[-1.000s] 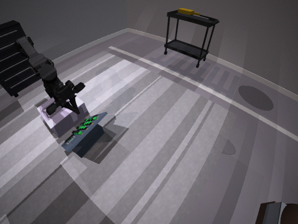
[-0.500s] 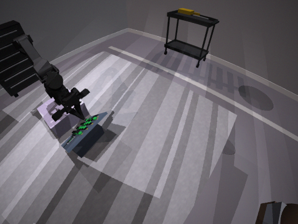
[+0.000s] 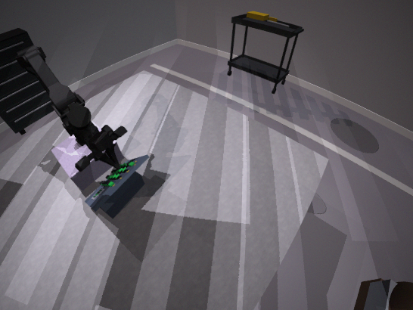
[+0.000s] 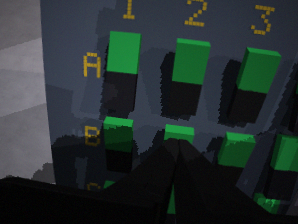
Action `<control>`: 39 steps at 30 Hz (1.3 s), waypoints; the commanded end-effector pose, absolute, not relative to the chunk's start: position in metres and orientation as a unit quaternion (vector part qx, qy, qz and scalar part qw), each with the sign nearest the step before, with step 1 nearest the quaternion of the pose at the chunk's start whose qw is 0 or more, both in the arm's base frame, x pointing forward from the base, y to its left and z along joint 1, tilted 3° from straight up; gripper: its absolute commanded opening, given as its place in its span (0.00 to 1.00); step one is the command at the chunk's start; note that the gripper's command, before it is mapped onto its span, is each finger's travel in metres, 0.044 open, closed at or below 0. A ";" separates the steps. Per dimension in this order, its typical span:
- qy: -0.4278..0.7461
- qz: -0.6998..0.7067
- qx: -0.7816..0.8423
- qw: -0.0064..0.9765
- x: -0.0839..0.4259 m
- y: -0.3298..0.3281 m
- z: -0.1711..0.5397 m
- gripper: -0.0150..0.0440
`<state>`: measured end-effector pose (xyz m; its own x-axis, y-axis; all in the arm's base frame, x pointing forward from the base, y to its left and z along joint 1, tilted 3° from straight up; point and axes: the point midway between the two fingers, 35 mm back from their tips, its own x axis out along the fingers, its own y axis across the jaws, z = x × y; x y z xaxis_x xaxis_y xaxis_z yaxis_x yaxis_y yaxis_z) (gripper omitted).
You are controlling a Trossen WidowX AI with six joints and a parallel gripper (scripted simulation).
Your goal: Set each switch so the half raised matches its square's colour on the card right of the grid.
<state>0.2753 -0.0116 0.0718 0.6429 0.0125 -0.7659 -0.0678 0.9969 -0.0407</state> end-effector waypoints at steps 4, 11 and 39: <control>0.422 0.020 -0.031 0.906 0.276 -0.012 0.071 0.25; 0.422 0.020 -0.031 0.906 0.276 -0.012 0.071 0.25; 0.422 0.020 -0.031 0.906 0.278 -0.012 0.069 0.25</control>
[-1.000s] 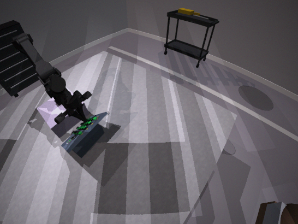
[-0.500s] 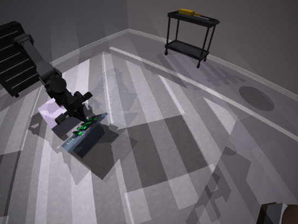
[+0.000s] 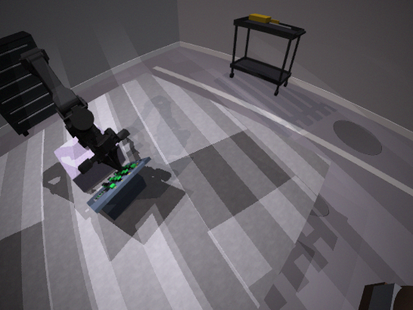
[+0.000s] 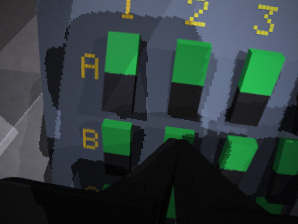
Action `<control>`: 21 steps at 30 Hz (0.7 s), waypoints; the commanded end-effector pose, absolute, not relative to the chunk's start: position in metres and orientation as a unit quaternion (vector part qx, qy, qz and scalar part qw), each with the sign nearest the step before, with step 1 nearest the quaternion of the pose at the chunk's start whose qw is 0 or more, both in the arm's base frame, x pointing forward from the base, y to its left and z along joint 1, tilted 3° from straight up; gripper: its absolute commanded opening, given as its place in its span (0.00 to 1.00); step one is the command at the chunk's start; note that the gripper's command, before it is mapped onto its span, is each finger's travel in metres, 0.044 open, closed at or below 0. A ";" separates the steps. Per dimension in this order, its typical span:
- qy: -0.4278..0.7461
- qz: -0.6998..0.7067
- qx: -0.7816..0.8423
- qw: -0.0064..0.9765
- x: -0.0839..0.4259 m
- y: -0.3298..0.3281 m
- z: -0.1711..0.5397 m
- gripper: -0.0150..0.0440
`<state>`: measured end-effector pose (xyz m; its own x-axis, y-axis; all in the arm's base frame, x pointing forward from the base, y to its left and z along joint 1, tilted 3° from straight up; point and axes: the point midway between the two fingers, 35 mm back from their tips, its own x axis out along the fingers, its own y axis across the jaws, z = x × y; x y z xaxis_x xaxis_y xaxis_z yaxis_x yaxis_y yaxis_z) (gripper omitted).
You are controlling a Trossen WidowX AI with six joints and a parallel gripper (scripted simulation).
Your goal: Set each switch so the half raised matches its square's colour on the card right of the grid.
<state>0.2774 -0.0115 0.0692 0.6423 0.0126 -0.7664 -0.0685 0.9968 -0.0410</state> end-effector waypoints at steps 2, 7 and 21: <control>0.422 0.020 -0.031 0.906 0.278 -0.012 0.068 0.25; 0.422 0.020 -0.031 0.906 0.279 -0.012 0.068 0.25; 0.422 0.020 -0.031 0.906 0.280 -0.012 0.067 0.25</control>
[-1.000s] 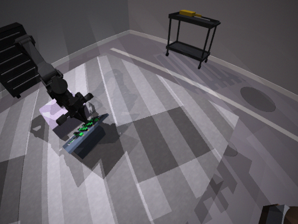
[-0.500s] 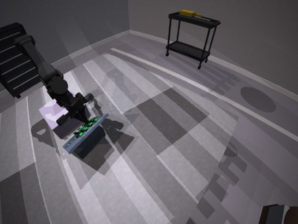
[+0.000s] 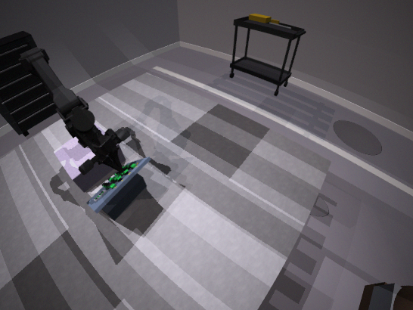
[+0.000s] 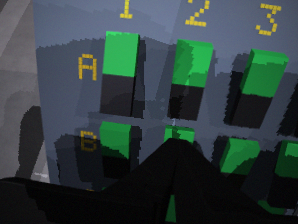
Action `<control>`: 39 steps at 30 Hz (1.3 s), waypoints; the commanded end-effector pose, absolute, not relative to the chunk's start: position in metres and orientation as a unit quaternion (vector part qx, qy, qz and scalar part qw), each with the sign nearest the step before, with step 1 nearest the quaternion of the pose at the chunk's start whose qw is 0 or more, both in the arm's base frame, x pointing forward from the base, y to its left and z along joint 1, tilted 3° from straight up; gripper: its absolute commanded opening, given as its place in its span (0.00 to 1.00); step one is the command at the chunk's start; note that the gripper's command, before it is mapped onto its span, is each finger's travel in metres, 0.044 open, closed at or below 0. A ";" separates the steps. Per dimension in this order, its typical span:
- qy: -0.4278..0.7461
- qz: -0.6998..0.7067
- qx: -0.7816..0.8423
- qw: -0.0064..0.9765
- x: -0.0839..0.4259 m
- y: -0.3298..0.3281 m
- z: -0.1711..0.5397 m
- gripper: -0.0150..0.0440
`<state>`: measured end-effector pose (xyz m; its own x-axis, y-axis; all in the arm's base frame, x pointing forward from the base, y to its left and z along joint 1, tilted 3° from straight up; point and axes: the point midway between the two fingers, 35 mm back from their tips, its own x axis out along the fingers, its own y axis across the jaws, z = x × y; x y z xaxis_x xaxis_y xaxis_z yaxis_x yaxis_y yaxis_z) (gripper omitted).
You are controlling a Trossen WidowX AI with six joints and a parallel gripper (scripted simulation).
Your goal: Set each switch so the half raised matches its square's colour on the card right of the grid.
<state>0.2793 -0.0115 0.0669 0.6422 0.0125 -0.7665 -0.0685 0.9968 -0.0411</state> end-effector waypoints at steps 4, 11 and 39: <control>0.419 0.022 -0.032 0.907 0.266 -0.012 0.086 0.25; 0.412 0.020 -0.031 0.911 0.236 -0.013 0.115 0.25; 0.422 0.019 -0.033 0.906 0.269 -0.041 0.082 0.25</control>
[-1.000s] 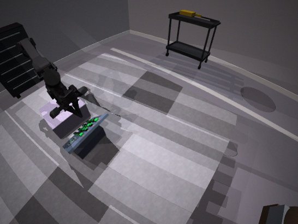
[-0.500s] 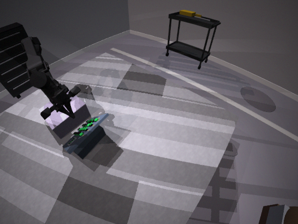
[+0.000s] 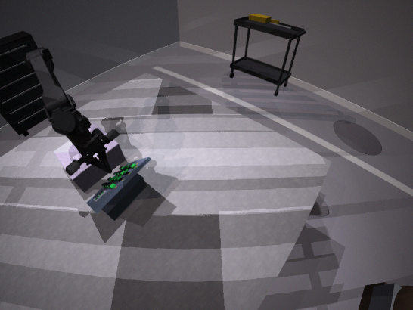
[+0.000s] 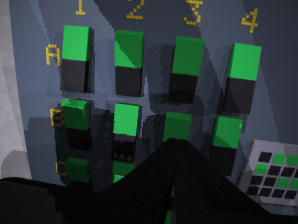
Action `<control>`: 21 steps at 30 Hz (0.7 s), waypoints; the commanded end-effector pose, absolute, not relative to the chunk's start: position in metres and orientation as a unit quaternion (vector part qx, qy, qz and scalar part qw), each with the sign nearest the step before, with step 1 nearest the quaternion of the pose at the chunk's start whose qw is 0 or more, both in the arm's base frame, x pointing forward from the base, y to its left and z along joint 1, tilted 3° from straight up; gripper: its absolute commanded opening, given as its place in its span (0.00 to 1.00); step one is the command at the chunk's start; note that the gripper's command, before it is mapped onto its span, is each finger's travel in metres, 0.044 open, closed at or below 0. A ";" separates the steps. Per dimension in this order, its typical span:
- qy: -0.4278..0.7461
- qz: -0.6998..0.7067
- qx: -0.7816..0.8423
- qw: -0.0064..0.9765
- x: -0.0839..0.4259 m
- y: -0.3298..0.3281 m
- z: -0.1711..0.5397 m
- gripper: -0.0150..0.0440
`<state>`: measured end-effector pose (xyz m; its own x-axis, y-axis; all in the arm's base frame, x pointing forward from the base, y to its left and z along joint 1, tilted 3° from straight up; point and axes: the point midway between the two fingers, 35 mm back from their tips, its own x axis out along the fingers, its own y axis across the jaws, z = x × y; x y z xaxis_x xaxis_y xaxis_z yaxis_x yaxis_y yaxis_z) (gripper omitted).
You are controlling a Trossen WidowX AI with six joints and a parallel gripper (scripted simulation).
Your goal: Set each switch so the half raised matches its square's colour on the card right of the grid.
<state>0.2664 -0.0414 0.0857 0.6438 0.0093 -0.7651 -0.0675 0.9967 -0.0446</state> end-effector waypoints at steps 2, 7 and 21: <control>0.422 0.019 -0.033 0.906 0.270 -0.041 0.081 0.25; 0.422 0.019 -0.033 0.906 0.275 -0.041 0.075 0.25; 0.422 0.019 -0.033 0.906 0.278 -0.041 0.072 0.25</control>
